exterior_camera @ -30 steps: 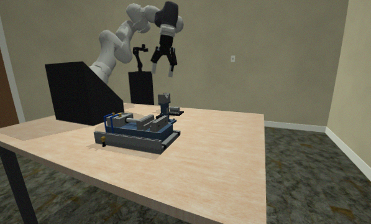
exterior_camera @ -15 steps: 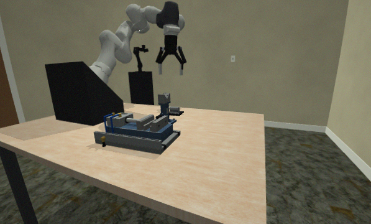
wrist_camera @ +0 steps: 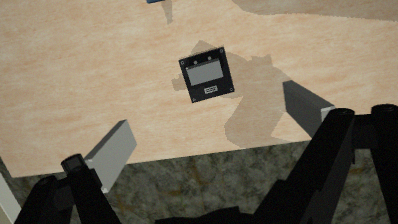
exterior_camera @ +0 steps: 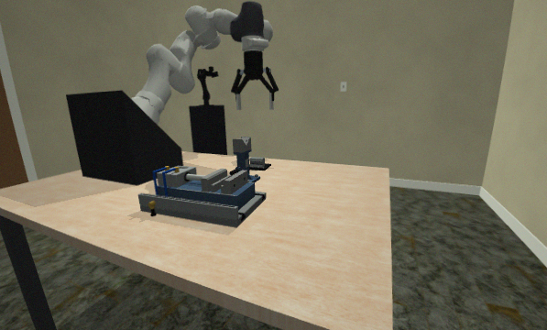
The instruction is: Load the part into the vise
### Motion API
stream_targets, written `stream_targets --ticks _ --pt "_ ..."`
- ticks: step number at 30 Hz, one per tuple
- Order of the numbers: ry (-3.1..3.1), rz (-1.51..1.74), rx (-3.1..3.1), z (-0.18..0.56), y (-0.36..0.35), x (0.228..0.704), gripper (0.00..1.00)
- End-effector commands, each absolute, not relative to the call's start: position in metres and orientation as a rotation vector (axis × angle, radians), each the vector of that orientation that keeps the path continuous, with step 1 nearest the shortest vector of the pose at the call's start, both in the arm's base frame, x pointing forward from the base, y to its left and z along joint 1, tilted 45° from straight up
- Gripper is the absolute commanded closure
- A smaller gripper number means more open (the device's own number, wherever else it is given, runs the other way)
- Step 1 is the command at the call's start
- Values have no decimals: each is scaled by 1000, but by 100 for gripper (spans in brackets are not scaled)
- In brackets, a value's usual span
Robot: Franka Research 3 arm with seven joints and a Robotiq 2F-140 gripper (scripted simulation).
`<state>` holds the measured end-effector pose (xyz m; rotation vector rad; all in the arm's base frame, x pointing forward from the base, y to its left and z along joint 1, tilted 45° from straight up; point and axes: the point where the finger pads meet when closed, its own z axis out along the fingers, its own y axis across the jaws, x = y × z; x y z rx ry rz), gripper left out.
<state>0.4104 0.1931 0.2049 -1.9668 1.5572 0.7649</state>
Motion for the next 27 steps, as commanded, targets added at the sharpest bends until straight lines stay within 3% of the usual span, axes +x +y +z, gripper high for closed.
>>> stream_targets --ticks 1,9,10,27 --pt "1517 747 -1984 206 193 412 0" --pt "1517 747 -1984 206 193 412 0" --pt "1517 747 -1984 206 193 412 49" --pt "1517 747 -1984 206 193 412 49"
